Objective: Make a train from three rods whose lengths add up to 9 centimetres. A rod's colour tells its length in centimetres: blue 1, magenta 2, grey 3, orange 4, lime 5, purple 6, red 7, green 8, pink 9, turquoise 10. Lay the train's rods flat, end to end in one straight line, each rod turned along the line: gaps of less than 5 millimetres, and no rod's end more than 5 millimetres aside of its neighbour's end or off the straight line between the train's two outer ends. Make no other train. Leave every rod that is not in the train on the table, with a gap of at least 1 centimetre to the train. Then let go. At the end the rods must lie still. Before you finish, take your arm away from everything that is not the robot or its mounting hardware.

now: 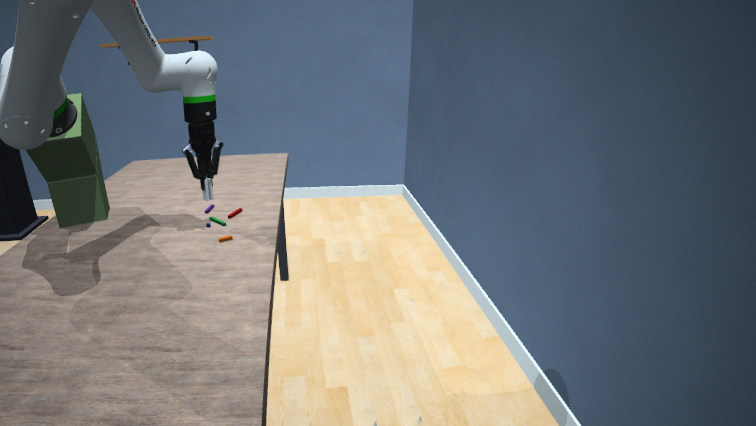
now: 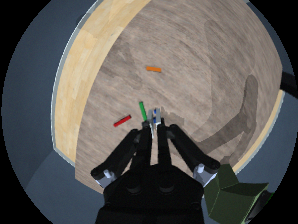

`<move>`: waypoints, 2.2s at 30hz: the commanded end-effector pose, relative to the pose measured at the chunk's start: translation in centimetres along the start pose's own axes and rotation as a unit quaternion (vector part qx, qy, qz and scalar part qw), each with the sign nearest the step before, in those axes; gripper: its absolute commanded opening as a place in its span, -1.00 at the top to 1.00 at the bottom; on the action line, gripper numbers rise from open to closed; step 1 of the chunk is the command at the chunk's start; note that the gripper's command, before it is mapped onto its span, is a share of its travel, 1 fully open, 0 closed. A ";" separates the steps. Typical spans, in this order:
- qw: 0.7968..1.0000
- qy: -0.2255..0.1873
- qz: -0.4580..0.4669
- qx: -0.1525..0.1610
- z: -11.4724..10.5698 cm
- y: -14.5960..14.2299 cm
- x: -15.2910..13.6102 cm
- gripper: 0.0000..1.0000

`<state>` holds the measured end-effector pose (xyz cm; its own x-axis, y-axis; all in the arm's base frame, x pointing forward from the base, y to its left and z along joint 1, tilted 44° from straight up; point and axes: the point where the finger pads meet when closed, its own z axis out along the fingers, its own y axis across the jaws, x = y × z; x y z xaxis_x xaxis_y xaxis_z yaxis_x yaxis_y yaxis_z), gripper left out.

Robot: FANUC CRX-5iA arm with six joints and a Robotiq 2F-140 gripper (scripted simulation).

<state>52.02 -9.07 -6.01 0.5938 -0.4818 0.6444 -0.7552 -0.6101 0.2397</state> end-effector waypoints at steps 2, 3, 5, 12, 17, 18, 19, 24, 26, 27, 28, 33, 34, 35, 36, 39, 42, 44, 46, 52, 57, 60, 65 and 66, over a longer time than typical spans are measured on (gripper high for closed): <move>1.000 0.002 -0.001 0.001 -0.1 -0.2 -0.7 0.94; 1.000 0.002 -0.001 0.001 -0.1 -0.2 -0.7 0.94; 1.000 0.002 -0.001 0.001 -0.1 -0.2 -0.7 0.94; 1.000 0.002 -0.001 0.001 -0.1 -0.2 -0.7 0.94; 1.000 0.002 -0.001 0.001 0.4 -0.2 -0.7 0.94; 1.000 0.002 -0.001 0.001 0.6 -0.2 -0.7 0.94; 1.000 0.002 -0.001 0.001 0.8 -0.2 -0.7 0.94; 1.000 0.002 -0.001 0.001 2.5 -0.2 -0.7 0.94; 1.000 0.002 -0.001 0.001 3.4 -0.2 -0.7 0.94; 1.000 0.002 -0.001 0.001 3.4 -0.2 -0.7 0.94; 1.000 0.002 -0.001 0.001 3.4 -0.2 -0.7 0.94; 1.000 0.002 -0.001 0.001 5.6 -0.2 -0.7 0.94; 1.000 0.002 -0.001 0.001 6.0 -0.2 -0.7 0.94; 1.000 0.002 -0.001 0.001 6.4 -0.2 -0.7 0.94; 1.000 0.002 -0.001 0.001 6.8 -0.2 -0.7 0.94; 1.000 0.002 -0.001 0.001 7.8 -0.2 -0.7 0.94; 1.000 0.002 -0.001 0.001 8.4 -0.2 -0.7 0.94; 1.000 0.002 -0.001 0.001 8.5 -0.2 -0.7 0.94; 1.000 0.002 -0.001 0.001 8.6 -0.2 -0.7 0.94; 1.000 0.002 -0.001 0.001 8.7 -0.2 -0.7 0.94; 1.000 0.002 -0.001 0.001 8.7 -0.2 -0.7 0.94; 1.000 0.002 -0.001 0.001 8.7 -0.2 -0.7 0.94; 1.000 0.002 -0.001 0.001 8.7 -0.2 -0.7 0.94; 1.000 0.002 -0.001 0.001 8.7 -0.2 -0.7 0.94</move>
<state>54.18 -14.10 -12.83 0.5935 -0.4779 0.6476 -0.7538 -0.6121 0.2391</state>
